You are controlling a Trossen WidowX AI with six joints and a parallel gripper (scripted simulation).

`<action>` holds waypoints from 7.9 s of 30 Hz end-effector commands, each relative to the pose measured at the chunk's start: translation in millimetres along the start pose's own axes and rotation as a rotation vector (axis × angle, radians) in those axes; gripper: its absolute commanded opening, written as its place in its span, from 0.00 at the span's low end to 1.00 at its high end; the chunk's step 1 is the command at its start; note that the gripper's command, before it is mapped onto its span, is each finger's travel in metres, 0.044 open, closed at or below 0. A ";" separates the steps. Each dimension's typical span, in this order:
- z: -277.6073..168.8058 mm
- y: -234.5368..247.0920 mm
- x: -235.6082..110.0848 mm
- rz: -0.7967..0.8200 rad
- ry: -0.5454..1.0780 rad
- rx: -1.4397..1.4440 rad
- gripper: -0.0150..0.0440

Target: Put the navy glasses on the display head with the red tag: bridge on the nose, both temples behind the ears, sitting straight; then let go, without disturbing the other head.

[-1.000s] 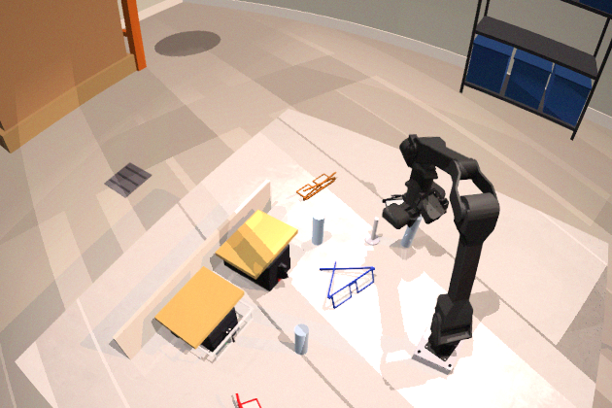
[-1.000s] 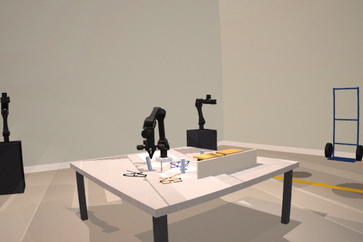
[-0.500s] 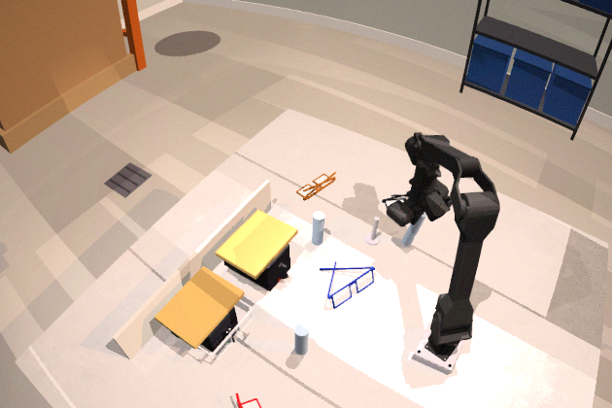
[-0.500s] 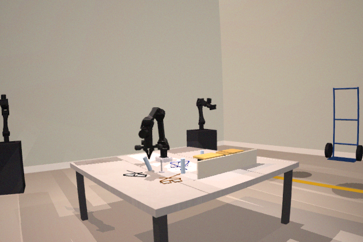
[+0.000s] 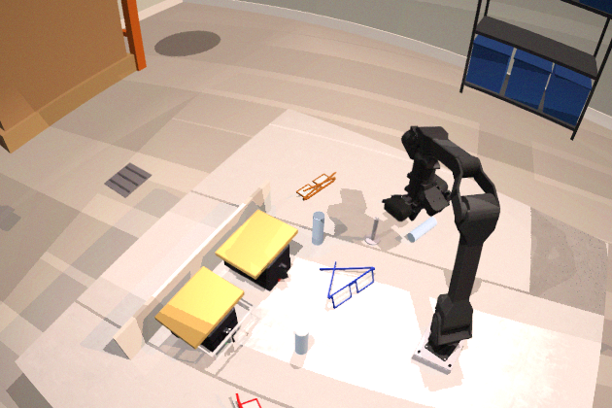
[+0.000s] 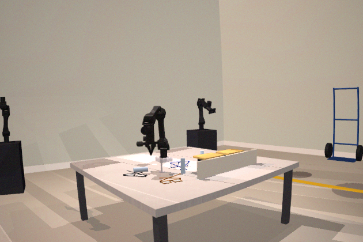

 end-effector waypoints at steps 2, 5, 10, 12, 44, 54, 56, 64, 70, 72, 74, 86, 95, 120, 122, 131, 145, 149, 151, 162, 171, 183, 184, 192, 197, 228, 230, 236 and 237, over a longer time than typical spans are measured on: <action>-5.9 -24.5 -32.5 0.009 0.017 -0.007 0.25; -5.9 -24.5 -32.5 0.009 0.017 -0.007 0.25; -7.1 -19.8 -29.2 0.021 0.024 -0.017 0.48; -7.1 -19.8 -29.2 0.021 0.024 -0.017 0.57; -16.6 -181.6 31.8 0.010 0.019 -1.578 0.59; -18.5 -180.6 31.7 0.010 0.019 -1.578 0.59; -18.5 -180.6 31.7 0.010 0.019 -1.578 0.50; -18.5 -180.6 31.7 0.010 0.019 -1.578 0.46; -18.6 -180.6 34.4 0.010 0.019 -1.578 0.46; -18.7 -180.7 37.4 0.010 0.019 -1.578 0.46; -18.8 -180.7 40.8 0.010 0.019 -1.578 0.46; -18.4 -180.8 60.7 0.010 0.019 -1.578 0.46; -17.3 -181.1 75.4 0.010 0.019 -1.578 0.46; -18.7 -180.7 92.0 0.010 0.019 -1.578 0.46; -19.9 -180.5 92.0 0.010 0.019 -1.578 0.46; -17.0 -180.3 92.3 0.010 0.011 -1.581 0.37; -17.0 -180.3 92.3 0.010 0.011 -1.581 0.25; -17.5 -180.2 89.6 0.010 0.012 -1.581 0.25; -18.6 -179.9 83.3 0.011 0.012 -1.580 0.25; -21.7 -179.2 22.1 0.011 0.017 -1.579 0.25; -21.1 -179.4 -11.0 0.011 0.019 -1.578 0.25; -32.5 -139.0 -12.7 0.013 0.017 -1.391 0.25; -33.6 -133.1 -12.9 0.013 0.017 -1.366 0.25; -37.5 -84.2 -12.9 0.015 0.015 -1.166 0.25; -36.1 -56.6 -12.1 0.016 0.014 -1.058 0.25; -37.1 -56.7 48.0 0.016 0.015 -1.054 0.25; -37.1 -58.7 48.1 0.015 0.015 -1.054 0.25; -37.0 -64.8 48.2 0.015 0.015 -1.054 0.25; -37.0 -65.0 48.2 0.015 0.015 -1.054 0.25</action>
Point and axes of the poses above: the point midway between the two fingers, 35 mm back from their tips, its own x axis out along the fingers, its own y axis across the jaws, z = x × y, the point moved 1 cm from there along -x, back along the fingers, and after that the axes turned 12 degrees about -x, right-handed, at the moved point
